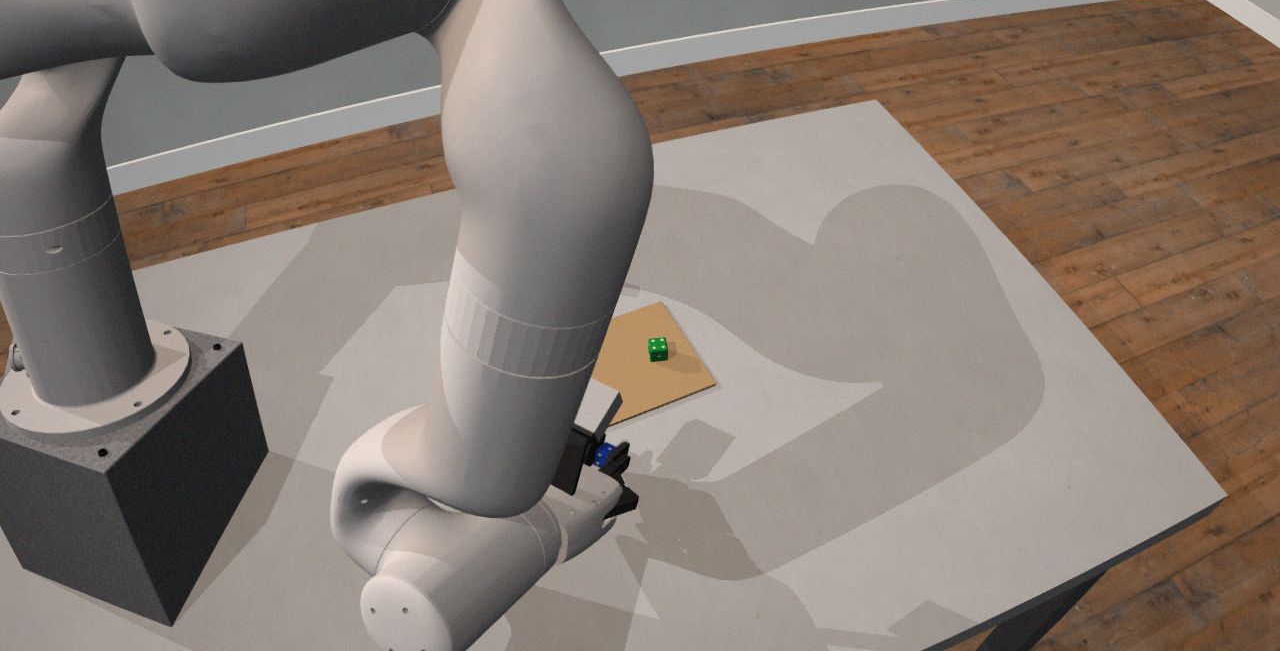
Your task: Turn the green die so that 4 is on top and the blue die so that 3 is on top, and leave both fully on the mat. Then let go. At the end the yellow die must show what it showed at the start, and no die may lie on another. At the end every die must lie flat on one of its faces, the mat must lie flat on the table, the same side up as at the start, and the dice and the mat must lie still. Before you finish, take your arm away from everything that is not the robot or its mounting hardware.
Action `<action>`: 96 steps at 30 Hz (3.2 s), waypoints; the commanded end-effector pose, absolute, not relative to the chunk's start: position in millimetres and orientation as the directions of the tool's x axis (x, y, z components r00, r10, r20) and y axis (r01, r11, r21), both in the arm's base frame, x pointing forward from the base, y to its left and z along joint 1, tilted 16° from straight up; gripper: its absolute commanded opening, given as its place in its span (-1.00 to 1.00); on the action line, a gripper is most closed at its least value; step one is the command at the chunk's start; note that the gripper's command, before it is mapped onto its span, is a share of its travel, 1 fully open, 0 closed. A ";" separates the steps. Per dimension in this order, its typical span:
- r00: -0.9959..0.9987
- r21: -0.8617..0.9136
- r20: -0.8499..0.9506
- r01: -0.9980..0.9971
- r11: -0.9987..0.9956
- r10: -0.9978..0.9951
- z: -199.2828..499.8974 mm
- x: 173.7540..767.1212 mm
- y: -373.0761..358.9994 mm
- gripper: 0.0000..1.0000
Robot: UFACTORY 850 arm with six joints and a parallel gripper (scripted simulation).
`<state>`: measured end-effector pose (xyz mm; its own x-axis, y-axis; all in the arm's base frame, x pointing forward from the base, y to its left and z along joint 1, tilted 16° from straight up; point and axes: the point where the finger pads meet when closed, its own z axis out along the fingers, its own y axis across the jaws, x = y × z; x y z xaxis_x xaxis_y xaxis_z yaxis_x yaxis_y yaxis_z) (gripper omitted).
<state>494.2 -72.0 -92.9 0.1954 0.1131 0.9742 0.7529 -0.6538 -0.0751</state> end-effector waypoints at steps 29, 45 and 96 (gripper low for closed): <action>0.194 -0.074 0.974 0.753 -0.654 0.113 -93.4 494.8 -72.2 -0.69; 0.194 -0.074 0.974 0.753 -0.654 0.113 -95.4 495.1 -71.7 -0.69; 0.194 -0.074 0.974 0.753 -0.654 0.113 -104.0 496.2 -69.4 -0.69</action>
<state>495.7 -68.9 -104.5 0.1952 0.1131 0.9742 0.7529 -0.6538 -0.0750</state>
